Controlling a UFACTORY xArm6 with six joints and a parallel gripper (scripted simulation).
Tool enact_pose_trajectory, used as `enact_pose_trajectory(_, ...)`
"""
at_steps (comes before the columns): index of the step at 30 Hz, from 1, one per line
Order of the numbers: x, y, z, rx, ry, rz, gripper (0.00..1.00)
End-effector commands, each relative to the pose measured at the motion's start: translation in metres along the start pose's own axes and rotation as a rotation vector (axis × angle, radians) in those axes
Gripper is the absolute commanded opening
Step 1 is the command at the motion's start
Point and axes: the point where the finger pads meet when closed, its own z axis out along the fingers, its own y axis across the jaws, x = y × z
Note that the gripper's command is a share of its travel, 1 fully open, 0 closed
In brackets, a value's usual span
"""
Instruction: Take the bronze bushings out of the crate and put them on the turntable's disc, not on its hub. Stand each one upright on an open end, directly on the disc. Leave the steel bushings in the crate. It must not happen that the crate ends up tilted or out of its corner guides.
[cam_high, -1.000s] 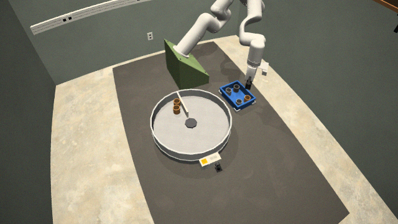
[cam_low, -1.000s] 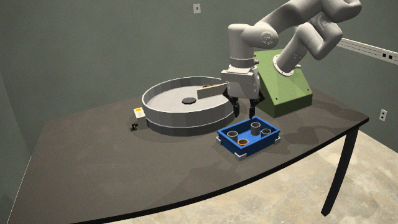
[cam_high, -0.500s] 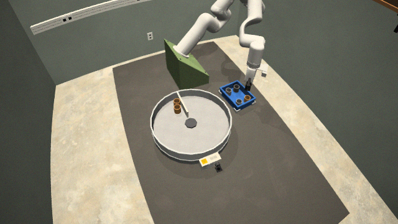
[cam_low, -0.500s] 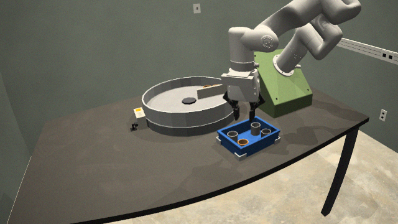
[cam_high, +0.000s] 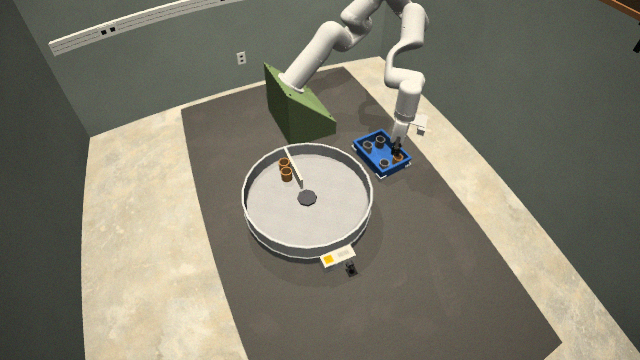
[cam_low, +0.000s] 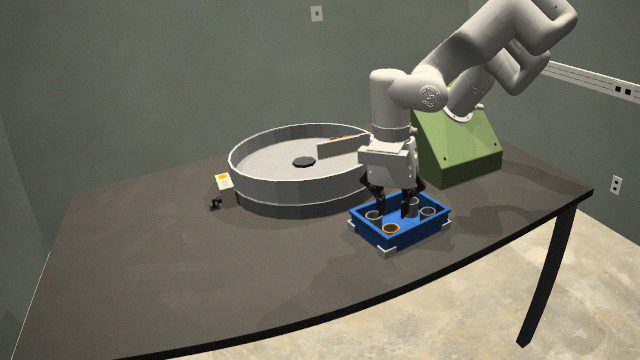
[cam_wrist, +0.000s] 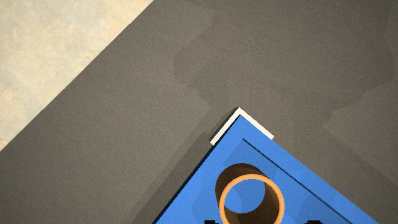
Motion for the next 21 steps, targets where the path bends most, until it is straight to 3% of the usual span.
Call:
enact_pose_trajectory(1,0.0023,0.001,0.0107,-0.002,0.005,-0.002,0.48)
enact_pose_trajectory(21,0.0023,0.001,0.0139,-0.002,0.005,-0.002,0.48)
